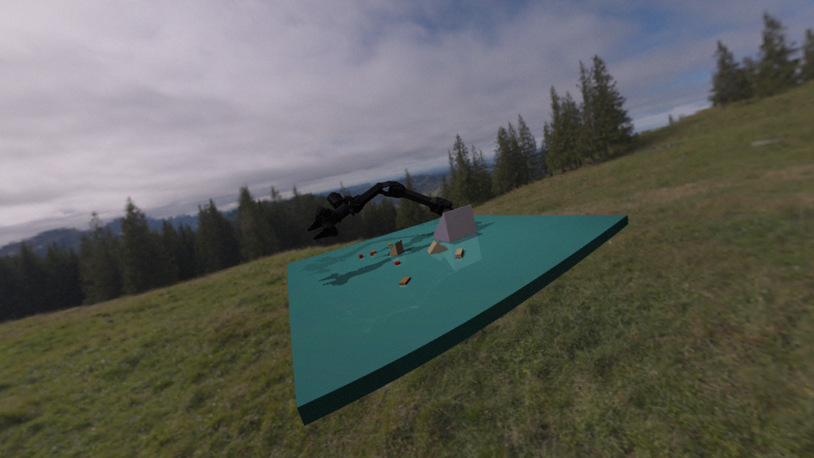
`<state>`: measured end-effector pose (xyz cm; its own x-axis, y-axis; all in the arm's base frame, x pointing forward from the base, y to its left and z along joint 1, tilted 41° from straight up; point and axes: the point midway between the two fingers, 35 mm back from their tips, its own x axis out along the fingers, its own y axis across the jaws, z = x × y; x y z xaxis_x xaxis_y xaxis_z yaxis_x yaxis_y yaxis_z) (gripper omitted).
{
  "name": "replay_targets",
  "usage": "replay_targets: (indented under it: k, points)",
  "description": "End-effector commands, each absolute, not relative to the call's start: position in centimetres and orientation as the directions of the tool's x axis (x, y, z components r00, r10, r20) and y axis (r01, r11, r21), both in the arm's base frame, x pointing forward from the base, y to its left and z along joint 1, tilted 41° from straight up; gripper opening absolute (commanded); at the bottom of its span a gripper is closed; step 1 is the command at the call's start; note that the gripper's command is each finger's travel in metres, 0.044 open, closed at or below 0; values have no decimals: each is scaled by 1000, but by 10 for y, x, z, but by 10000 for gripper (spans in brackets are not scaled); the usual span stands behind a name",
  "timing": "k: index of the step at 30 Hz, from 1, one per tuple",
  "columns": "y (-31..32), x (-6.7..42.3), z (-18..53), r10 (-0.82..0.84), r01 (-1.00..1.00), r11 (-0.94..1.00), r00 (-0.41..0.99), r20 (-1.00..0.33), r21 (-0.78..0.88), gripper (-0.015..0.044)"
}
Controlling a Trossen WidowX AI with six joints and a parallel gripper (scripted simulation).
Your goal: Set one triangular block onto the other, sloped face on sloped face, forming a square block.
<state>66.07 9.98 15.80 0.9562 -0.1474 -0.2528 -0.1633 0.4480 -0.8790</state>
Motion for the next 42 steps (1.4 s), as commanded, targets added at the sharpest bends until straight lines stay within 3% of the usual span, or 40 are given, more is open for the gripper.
replay_targets:
  k: [1,10,18,24,31,42]
  points:
    - [113,636,84,-116,-474,233,853,-508,-849,440]
    - [127,554,-14,-114,-852,-170,516,-849,-495,440]
    - [126,453,-62,-177,-874,-486,89,-980,8,440]
    - [118,372,-68,-253,-673,-648,-251,-934,356,440]
    - [107,290,-40,-347,-295,-747,-592,-728,596,440]
    - [106,285,-37,-353,-265,-751,-613,-707,605,440]
